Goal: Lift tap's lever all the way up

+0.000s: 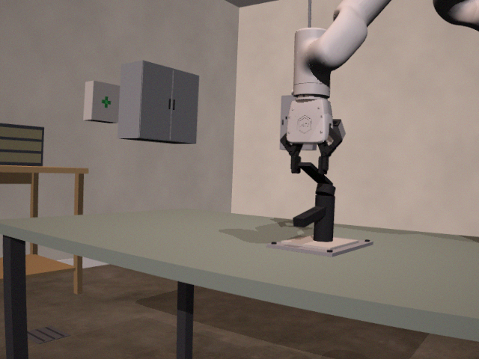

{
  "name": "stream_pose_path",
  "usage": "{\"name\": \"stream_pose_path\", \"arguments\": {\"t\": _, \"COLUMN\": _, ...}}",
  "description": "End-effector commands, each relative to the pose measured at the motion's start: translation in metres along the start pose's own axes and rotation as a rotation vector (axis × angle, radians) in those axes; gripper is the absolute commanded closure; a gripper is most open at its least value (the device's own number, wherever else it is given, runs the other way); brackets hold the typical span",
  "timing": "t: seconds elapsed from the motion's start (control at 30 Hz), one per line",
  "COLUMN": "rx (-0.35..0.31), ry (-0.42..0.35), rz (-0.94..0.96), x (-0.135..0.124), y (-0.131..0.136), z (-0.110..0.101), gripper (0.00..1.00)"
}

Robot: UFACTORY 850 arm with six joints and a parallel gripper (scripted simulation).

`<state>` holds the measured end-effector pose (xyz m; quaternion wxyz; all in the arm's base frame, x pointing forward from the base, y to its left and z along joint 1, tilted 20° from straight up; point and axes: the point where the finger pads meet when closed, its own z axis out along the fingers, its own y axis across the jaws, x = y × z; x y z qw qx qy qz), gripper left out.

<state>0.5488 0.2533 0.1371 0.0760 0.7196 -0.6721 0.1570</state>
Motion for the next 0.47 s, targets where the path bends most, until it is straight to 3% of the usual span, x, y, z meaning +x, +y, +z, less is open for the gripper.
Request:
{"name": "stream_pose_path", "arguments": {"t": 0.0, "rx": 0.002, "ry": -0.001, "rz": 0.000, "x": -0.0002, "y": -0.0007, "z": -0.0058, "gripper": 0.29}}
{"name": "stream_pose_path", "arguments": {"t": 0.43, "rx": 0.002, "ry": -0.001, "rz": 0.000, "x": -0.0002, "y": -0.0007, "z": -0.0099, "gripper": 0.29}}
